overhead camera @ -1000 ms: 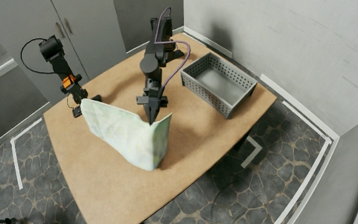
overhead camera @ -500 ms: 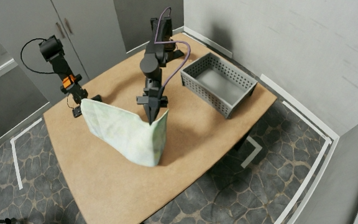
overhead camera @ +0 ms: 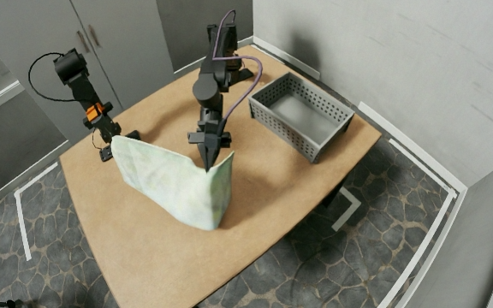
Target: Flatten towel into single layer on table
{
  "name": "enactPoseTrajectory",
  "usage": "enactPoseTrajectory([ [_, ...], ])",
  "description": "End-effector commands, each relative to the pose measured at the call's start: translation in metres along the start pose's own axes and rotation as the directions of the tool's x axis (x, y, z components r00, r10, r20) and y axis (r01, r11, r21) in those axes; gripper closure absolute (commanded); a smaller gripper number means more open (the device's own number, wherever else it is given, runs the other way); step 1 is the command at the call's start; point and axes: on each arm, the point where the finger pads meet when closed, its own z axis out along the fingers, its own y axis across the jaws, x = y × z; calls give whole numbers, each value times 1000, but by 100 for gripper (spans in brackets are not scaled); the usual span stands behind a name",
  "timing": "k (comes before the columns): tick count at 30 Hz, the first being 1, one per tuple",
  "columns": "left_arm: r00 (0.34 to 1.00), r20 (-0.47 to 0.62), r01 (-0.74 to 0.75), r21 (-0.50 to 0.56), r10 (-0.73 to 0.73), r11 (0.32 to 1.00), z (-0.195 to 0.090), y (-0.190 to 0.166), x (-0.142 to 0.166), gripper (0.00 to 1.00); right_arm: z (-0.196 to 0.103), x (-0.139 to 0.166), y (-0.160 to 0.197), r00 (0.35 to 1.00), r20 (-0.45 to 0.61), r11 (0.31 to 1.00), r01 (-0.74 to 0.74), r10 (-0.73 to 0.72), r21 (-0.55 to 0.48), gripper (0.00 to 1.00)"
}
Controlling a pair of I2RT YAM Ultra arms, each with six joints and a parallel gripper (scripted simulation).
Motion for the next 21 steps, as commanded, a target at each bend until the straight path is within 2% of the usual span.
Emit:
enactPoseTrajectory([
  [1, 1000, 27, -2, 1, 2, 1000, -4, 0, -10, 100, -15, -6, -4, 998, 65, 1000, -17, 16, 11, 100],
  [5, 1000, 27, -2, 1, 2, 1000, -4, 0, -10, 100, -15, -6, -4, 998, 65, 1000, -17, 16, 11, 100],
  [6, 1000, -1, -10, 6, 10, 1000, 5, -3, 7, 100, -1, 0, -4, 999, 29, 1000, -15, 15, 10, 100],
  [14, 999, -40, -8, 7, 9, 1000, 11, -3, 23, 100, 9, 5, -4, 1000, 18, 1000, -15, 15, 11, 100],
  [16, 1000, -21, -8, 7, 9, 1000, 9, -3, 15, 100, 9, 4, -4, 1000, 19, 1000, -15, 15, 11, 100],
  [17, 1000, -4, -6, 1, 6, 1000, -1, 2, 9, 100, 16, 9, 3, 1000, 10, 1000, 16, -16, -3, 100],
  [19, 1000, -4, -6, 0, 6, 1000, -1, 2, 9, 100, 16, 9, 3, 1000, 10, 1000, 16, -16, -3, 100],
  [20, 1000, -22, 0, -11, 0, 1000, -5, 10, 23, 100, 24, 17, 12, 998, -15, 998, 62, -62, -23, 100],
  [21, 1000, -22, 0, -12, 0, 1000, -5, 10, 23, 100, 24, 17, 13, 998, -15, 998, 61, -62, -29, 100],
])
